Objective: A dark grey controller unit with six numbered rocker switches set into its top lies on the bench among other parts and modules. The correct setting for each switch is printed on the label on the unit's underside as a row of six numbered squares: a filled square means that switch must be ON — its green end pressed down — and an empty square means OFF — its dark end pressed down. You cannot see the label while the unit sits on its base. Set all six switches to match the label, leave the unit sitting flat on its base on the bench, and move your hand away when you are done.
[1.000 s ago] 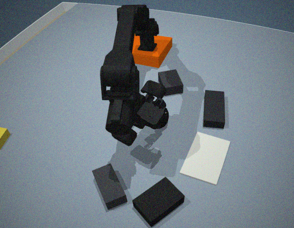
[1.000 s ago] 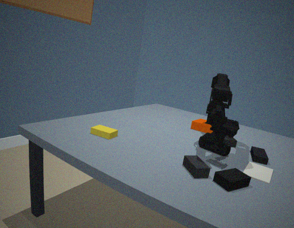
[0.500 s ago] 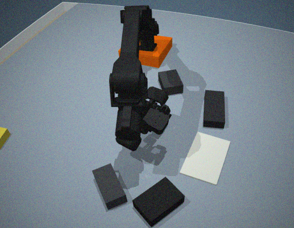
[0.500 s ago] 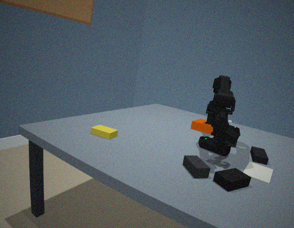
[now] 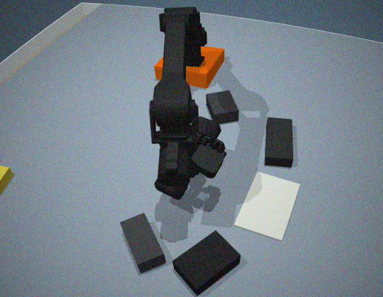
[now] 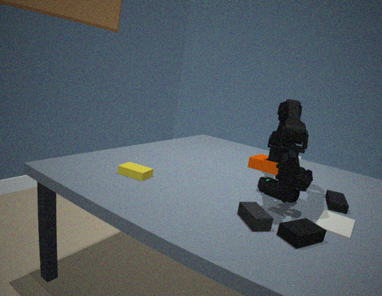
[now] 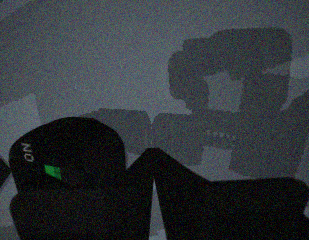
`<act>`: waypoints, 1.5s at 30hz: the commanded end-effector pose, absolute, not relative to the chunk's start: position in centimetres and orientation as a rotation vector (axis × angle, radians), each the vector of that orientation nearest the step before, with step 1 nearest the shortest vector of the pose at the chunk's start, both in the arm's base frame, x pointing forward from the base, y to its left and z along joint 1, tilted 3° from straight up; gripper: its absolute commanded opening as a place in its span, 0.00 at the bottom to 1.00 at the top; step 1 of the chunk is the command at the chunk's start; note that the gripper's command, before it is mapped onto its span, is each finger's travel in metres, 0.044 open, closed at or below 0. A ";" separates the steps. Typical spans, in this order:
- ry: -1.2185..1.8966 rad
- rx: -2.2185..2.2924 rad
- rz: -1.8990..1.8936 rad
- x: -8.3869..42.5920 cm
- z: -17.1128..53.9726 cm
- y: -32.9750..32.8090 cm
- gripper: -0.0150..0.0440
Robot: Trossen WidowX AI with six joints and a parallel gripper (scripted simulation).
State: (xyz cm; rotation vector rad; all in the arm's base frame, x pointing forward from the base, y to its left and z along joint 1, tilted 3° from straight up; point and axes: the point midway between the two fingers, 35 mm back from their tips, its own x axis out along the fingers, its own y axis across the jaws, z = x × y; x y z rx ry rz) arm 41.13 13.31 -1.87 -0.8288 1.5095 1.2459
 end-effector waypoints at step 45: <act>1.517 -0.836 1.251 38.6 -2.1 14.0 0.25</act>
